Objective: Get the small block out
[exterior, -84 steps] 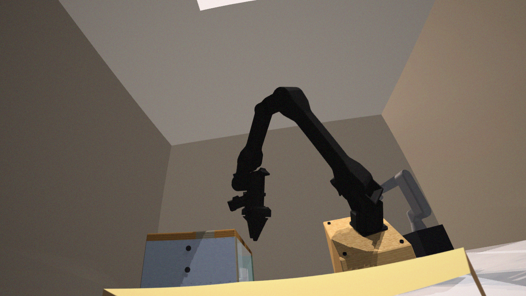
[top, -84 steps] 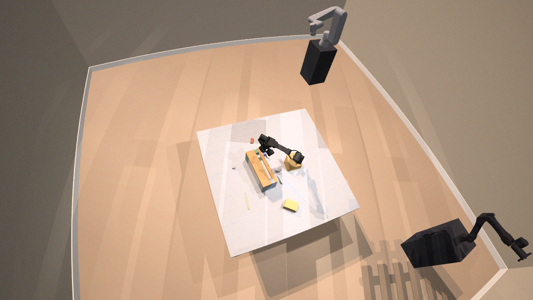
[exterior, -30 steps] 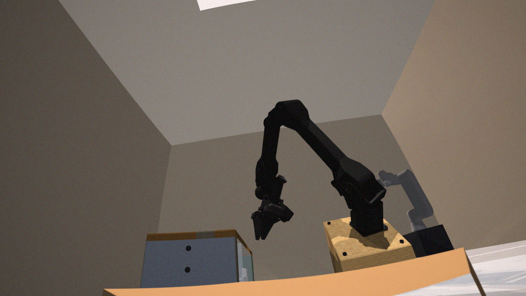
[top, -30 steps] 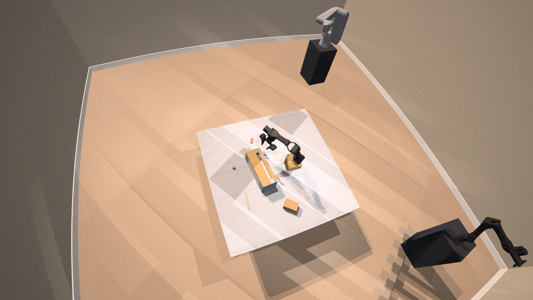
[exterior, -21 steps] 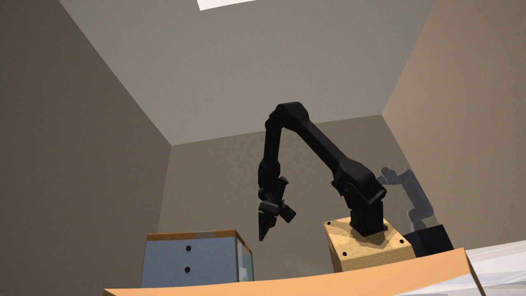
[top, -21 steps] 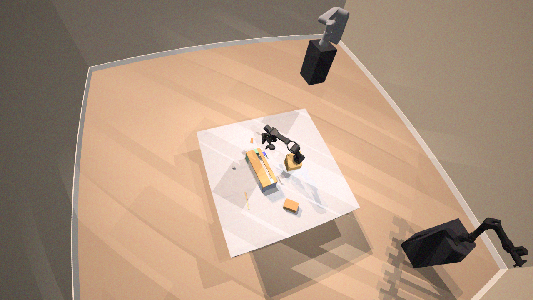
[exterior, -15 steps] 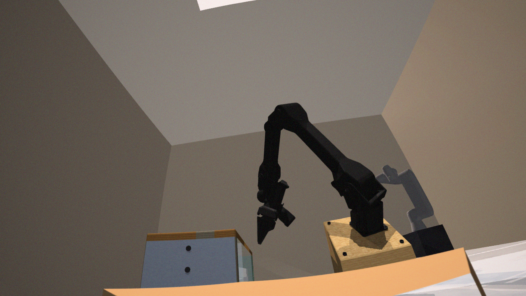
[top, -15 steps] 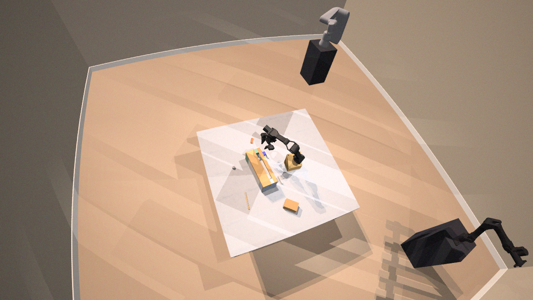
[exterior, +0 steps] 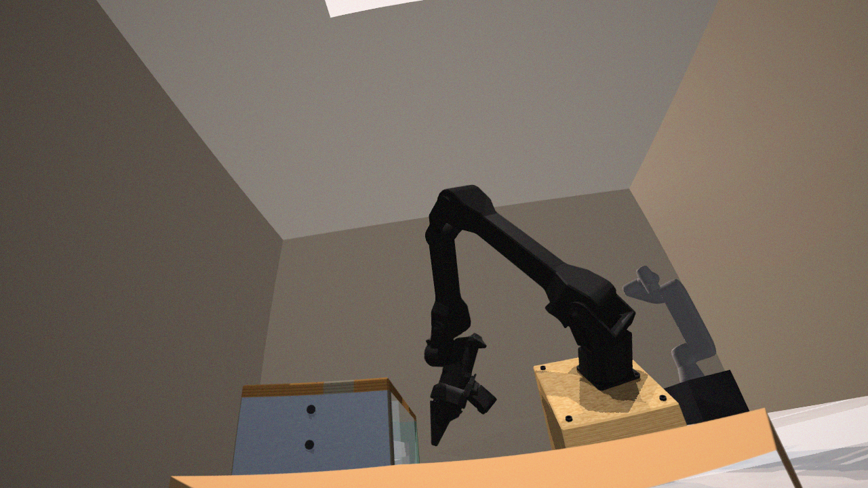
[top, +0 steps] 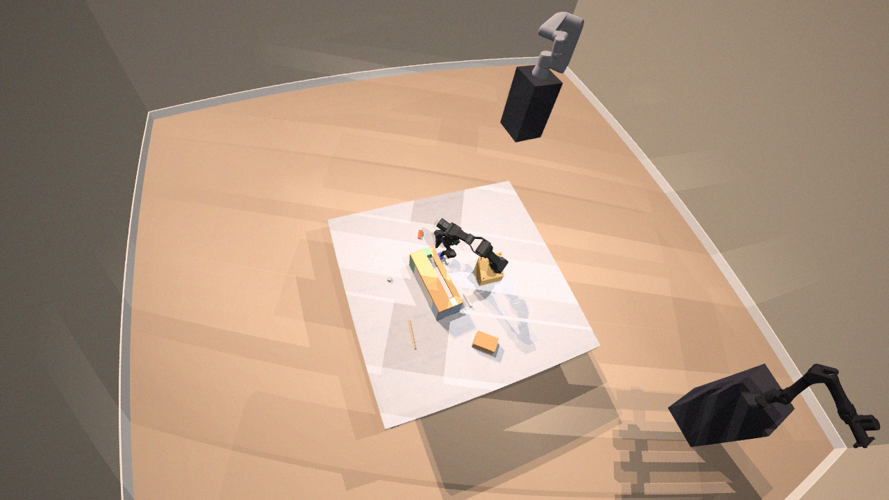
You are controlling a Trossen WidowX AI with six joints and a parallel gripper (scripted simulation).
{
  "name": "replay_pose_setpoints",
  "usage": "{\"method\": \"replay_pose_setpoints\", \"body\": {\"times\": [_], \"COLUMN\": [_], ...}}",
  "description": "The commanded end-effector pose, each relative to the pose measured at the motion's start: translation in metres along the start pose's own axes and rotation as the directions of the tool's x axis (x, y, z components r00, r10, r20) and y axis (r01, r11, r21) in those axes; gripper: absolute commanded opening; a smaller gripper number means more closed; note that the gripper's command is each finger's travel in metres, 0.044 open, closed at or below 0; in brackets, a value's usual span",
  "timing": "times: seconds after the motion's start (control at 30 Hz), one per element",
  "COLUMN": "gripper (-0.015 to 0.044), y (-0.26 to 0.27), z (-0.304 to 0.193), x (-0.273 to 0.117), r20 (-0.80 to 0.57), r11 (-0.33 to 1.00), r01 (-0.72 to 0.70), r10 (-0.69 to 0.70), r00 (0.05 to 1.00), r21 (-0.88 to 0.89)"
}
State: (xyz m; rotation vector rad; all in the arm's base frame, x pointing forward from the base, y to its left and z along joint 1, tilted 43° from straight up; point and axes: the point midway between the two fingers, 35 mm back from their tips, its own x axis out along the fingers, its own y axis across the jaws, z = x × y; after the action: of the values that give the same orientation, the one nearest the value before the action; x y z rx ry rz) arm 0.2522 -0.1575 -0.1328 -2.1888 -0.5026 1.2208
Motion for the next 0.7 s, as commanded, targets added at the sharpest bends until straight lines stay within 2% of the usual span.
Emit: {"method": "replay_pose_setpoints", "body": {"times": [0.0, 0.67], "gripper": [0.0285, 0.0285], "y": [-0.002, -0.002], "z": [0.006, 0.018], "x": [0.009, 0.039], "r20": [0.003, 0.003], "r11": [1.000, 1.000], "r01": [0.009, 0.009], "r10": [-0.009, -0.009], "r00": [1.000, 1.000], "r21": [0.010, 0.010]}}
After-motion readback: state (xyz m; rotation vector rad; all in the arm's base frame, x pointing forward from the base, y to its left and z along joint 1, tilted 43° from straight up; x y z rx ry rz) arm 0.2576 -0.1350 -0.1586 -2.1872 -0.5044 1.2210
